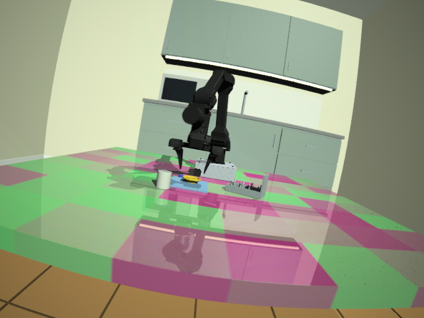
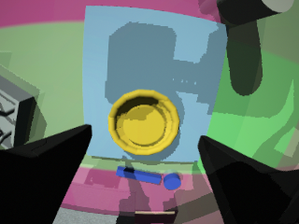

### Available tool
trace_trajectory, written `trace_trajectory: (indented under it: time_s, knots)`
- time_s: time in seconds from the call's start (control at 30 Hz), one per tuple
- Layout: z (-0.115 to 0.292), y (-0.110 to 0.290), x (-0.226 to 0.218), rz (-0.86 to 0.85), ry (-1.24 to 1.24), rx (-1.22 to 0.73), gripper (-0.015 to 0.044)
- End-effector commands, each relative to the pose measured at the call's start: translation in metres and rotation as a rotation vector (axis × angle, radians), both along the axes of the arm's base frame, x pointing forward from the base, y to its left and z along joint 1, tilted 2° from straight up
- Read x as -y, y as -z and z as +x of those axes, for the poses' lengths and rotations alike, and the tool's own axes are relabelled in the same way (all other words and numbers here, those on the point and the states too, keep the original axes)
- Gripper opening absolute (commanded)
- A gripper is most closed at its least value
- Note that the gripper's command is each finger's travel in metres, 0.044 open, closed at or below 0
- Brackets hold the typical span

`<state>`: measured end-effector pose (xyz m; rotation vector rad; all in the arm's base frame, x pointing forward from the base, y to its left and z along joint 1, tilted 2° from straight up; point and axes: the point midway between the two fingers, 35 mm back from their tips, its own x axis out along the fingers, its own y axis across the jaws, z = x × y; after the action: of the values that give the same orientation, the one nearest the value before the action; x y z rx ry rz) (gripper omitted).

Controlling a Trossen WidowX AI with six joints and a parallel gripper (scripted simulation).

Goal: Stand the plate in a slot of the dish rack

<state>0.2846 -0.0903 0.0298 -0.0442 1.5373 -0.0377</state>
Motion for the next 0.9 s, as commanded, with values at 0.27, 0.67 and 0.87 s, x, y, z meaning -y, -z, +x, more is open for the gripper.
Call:
trace_trajectory:
  time_s: [0.27,0.67,0.87]
  knots:
    - [-0.001,0.023,0.000,0.007,-0.007,-0.009,0.0400]
    - [-0.002,0.037,0.000,0.007,-0.007,-0.009,0.0357]
    - [-0.002,0.037,0.000,0.007,-0.007,-0.009,0.0357]
